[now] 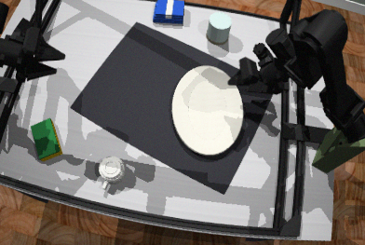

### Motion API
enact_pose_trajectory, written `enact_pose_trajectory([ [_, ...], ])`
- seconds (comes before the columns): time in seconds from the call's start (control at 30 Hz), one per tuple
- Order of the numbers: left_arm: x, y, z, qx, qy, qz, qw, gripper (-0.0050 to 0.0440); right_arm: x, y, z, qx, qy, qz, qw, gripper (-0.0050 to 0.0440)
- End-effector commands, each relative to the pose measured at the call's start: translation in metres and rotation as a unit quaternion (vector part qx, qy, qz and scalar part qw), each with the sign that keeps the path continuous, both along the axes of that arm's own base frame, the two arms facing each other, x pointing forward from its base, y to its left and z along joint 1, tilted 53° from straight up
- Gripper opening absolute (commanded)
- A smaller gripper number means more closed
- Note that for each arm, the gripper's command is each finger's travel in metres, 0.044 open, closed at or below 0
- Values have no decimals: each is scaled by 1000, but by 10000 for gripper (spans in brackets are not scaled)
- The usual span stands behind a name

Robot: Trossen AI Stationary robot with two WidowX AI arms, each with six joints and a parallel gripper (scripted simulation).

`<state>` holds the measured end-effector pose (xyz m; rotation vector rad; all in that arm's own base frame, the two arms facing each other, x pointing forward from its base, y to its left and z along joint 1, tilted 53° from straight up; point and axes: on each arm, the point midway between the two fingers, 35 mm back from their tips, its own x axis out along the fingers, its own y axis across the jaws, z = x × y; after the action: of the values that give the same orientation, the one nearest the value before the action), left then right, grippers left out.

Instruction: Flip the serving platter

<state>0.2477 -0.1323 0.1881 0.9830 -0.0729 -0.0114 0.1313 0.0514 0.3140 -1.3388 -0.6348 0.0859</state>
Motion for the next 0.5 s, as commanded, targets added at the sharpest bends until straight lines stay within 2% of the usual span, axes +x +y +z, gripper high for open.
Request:
enact_pose_trajectory([
  [0.0, -1, 2, 0, 4, -2, 4, 1000, 440, 0, 0, -4, -2, 5, -1, 1000, 440],
  [0.47, -2, 3, -1, 13, -3, 5, 1000, 440, 0, 0, -7, -4, 9, -4, 1000, 440],
])
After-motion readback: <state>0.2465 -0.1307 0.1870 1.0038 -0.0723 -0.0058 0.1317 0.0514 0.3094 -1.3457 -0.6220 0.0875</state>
